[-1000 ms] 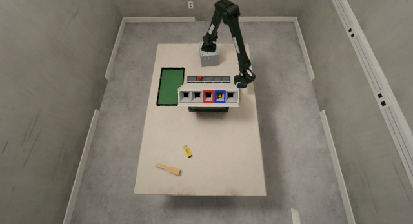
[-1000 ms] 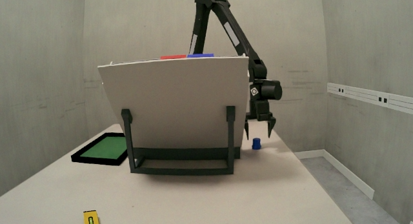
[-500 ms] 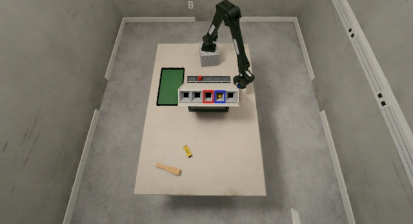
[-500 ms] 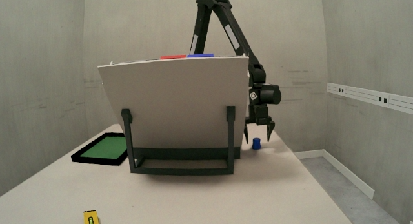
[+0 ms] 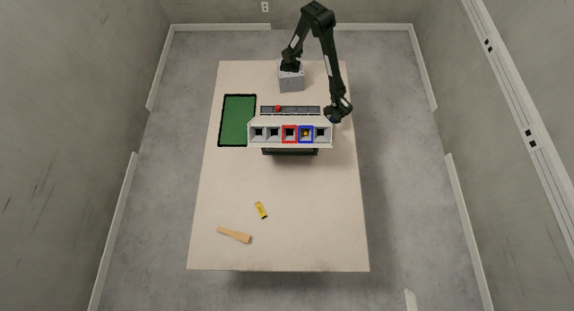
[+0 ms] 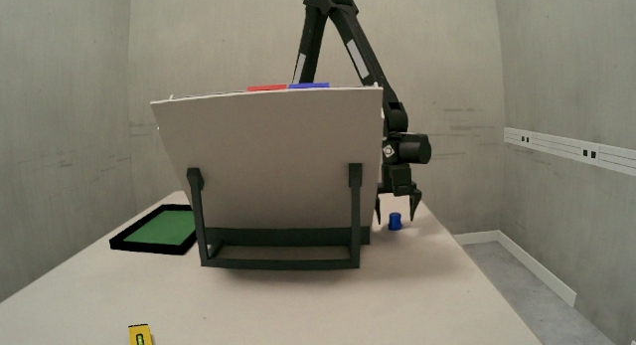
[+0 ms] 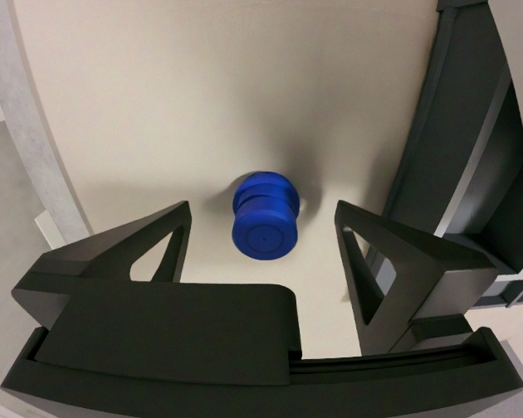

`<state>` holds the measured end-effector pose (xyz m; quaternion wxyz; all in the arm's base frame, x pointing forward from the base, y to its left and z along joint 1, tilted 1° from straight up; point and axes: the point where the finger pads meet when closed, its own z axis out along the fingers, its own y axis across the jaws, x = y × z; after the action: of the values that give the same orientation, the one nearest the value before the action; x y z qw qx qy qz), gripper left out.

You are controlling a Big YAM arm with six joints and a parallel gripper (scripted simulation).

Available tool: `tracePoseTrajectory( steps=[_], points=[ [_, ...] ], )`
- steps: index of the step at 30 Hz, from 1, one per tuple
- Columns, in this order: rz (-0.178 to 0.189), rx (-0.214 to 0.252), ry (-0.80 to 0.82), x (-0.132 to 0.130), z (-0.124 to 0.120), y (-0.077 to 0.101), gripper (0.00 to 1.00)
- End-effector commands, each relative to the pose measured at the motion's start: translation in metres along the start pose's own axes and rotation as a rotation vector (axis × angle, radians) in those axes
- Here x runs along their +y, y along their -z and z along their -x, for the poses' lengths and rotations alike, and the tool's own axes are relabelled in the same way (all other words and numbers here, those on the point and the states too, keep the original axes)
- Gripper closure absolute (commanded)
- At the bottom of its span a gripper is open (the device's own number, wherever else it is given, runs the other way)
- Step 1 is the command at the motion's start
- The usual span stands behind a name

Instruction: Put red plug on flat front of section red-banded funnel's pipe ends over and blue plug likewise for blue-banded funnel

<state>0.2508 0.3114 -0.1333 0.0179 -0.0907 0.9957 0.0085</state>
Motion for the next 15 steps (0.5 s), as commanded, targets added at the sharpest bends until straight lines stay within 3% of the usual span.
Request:
tracePoseTrajectory(
  steps=[1,15],
  points=[
    [-0.017,0.013,-0.007,-0.0024,-0.0018,-0.0102,0.13],
    [-0.028,0.022,-0.012,-0.0035,-0.0022,-0.0107,0.13]
  ],
)
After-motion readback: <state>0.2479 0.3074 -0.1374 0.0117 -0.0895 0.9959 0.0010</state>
